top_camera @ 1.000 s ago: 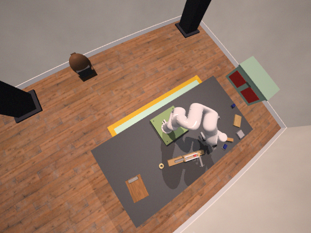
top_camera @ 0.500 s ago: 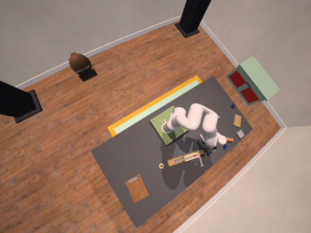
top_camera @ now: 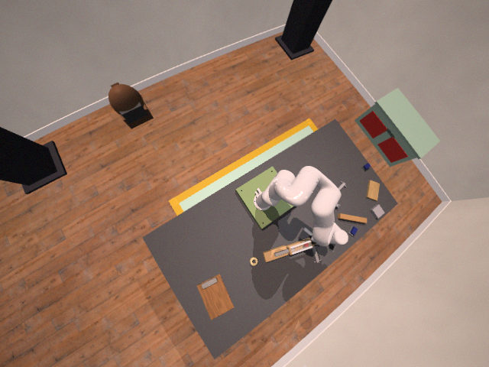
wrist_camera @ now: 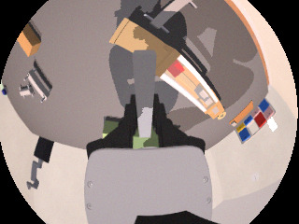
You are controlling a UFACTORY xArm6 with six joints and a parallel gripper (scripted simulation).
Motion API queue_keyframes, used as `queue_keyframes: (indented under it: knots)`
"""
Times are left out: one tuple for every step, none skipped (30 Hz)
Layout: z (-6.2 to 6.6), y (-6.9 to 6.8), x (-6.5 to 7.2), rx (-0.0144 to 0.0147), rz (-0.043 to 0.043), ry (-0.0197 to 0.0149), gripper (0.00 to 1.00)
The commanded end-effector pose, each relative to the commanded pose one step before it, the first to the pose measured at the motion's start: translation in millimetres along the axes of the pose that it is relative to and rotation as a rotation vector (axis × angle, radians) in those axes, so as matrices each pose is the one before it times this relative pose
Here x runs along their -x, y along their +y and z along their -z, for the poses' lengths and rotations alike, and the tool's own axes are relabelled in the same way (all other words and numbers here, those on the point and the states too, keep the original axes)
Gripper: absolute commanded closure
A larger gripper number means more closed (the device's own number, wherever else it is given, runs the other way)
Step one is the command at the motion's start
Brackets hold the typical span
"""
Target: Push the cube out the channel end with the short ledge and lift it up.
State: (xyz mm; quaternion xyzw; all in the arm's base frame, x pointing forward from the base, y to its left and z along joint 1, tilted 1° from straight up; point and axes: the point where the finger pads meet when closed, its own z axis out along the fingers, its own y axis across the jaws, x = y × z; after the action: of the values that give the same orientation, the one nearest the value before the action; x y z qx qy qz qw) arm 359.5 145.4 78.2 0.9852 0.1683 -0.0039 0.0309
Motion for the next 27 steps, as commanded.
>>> queue_keyframes:
  knots:
    - [-1.29, 67.46, 3.29, -0.05519, 0.23691, 0.00894, 1.00]
    - [-0.12, 6.83, 4.69, 0.00014, 0.04340, 0.00000, 1.00]
    - [-0.12, 6.24, 4.98, 0.00014, 0.04340, -0.00004, 1.00]
    - [-0.09, 6.28, 5.48, 0.00207, 0.03467, -0.00047, 1.00]
    - [-0.09, 6.33, 5.98, 0.00313, 0.02909, -0.00083, 1.00]
    - [-0.12, 6.17, 6.40, 0.00269, 0.03019, -0.00087, 1.00]
    - [-0.15, 5.86, 6.78, 0.00229, 0.03115, -0.00093, 1.00]
    - [-0.19, 5.48, 7.11, 0.00197, 0.03171, -0.00099, 1.00]
    - [-0.22, 5.06, 7.40, 0.00169, 0.03192, -0.00106, 1.00]
    - [-0.25, 4.64, 7.64, 0.00141, 0.03192, -0.00109, 1.00]
    - [-0.26, 4.21, 7.84, 0.00112, 0.03181, -0.00108, 1.00]
    - [-0.28, 3.79, 8.01, 0.00080, 0.03167, -0.00103, 1.00]
    - [-0.28, 3.37, 8.15, 0.00047, 0.03150, -0.00091, 1.00]
    - [-0.29, 2.97, 8.27, 0.00011, 0.03132, -0.00074, 1.00]
    - [-0.29, 2.57, 8.35, -0.00026, 0.03111, -0.00049, 1.00]
    - [0.00, 0.00, 0.00, 0.00000, 0.00000, 0.00000, 1.00]
    - [0.00, 0.00, 0.00, 0.00000, 0.00000, 0.00000, 1.00]
    - [-0.69, 8.24, 23.62, -0.01176, 0.08629, 0.00954, 1.00]
    - [-0.18, 0.83, 7.86, -0.00077, 0.02705, 0.00040, 1.00]
    - [-0.15, 0.55, 7.49, -0.00123, 0.02668, 0.00106, 1.00]
    - [-0.09, 0.47, 7.68, -0.00147, 0.02535, 0.00152, 1.00]
    - [-0.04, 0.43, 8.10, -0.00015, 0.01757, -0.00011, 1.00]
    - [-0.03, 0.33, 8.37, -0.00014, 0.01528, -0.00010, 1.00]
    - [-0.02, 0.21, 8.51, -0.00012, 0.01304, -0.00008, 1.00]
    - [-0.01, 0.11, 8.59, -0.00011, 0.01088, -0.00007, 1.00]
    - [0.01, 0.05, 8.63, -0.00009, 0.00882, -0.00005, 1.00]
    - [0.03, 0.03, 8.66, -0.00007, 0.00689, -0.00004, 1.00]
